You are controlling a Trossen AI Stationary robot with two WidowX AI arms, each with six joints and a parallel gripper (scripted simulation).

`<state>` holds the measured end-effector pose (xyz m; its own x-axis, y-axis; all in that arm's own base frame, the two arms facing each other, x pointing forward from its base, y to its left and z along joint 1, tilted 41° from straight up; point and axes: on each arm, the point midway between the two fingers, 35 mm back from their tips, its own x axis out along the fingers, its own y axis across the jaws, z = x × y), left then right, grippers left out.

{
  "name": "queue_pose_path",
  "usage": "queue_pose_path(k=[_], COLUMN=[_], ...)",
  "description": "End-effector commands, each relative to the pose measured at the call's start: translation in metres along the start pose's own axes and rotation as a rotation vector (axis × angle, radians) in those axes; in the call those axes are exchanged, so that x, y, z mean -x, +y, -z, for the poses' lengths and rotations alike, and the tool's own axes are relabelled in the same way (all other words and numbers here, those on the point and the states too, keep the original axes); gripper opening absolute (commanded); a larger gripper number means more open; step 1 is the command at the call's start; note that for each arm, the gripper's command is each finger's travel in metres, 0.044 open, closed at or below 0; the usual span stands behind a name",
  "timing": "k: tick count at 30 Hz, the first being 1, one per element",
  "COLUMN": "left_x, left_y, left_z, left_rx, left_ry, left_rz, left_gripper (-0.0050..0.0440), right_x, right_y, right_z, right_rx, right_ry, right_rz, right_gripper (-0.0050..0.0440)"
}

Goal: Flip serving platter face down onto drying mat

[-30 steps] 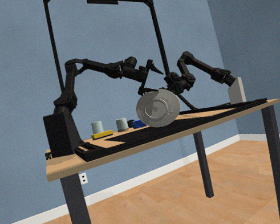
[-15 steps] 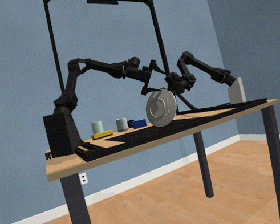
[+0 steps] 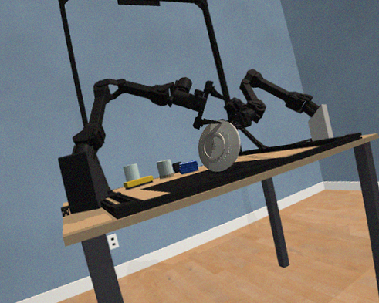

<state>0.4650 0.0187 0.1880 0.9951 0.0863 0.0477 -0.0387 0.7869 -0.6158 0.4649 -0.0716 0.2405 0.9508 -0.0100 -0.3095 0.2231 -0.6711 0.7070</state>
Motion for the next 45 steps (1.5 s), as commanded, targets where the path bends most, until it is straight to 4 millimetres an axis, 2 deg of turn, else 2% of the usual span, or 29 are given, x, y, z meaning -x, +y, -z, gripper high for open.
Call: queue_pose_path(k=[1, 5, 10, 15, 17, 23, 26, 30, 32, 45], left_x=[-0.005, -0.005, -0.005, -0.005, -0.005, -0.005, -0.006, -0.002, 0.001, 0.009], left_y=[-0.009, -0.009, -0.009, -0.009, -0.009, -0.009, -0.009, -0.009, -0.009, -0.008], left_z=[-0.007, -0.007, -0.007, -0.007, -0.007, -0.007, -0.008, -0.006, -0.005, 0.0], left_rx=[-0.001, -0.001, -0.001, -0.001, -0.001, -0.001, -0.001, -0.001, -0.001, -0.002], left_ry=[-0.018, -0.018, -0.018, -0.018, -0.018, -0.018, -0.018, 0.0, 0.025, 0.062], left_rz=[0.03, 0.03, 0.03, 0.03, 0.03, 0.03, 0.03, 0.03, 0.03, 0.03], left_gripper=[0.044, 0.044, 0.044, 0.044, 0.044, 0.044, 0.044, 0.044, 0.044, 0.044], right_x=[-0.006, -0.002, 0.015, 0.041, 0.041, 0.085, 0.094, 0.123, 0.13, 0.13], right_y=[-0.005, -0.029, -0.083, -0.128, -0.128, -0.189, -0.2, -0.231, -0.238, -0.238], right_z=[0.008, -0.013, -0.055, -0.086, -0.086, -0.119, -0.125, -0.138, -0.14, -0.14], right_rx=[0.001, 0.006, 0.013, 0.022, 0.022, 0.02, 0.023, 0.028, 0.029, 0.029], right_ry=[0.027, 0.024, 0.02, 0.03, 0.03, 0.033, 0.032, 0.031, 0.031, 0.031], right_rz=[0.01, 0.038, 0.098, 0.141, 0.141, 0.205, 0.219, 0.26, 0.269, 0.269], right_gripper=[0.044, 0.044, 0.044, 0.044, 0.044, 0.044, 0.044, 0.044, 0.044, 0.044])
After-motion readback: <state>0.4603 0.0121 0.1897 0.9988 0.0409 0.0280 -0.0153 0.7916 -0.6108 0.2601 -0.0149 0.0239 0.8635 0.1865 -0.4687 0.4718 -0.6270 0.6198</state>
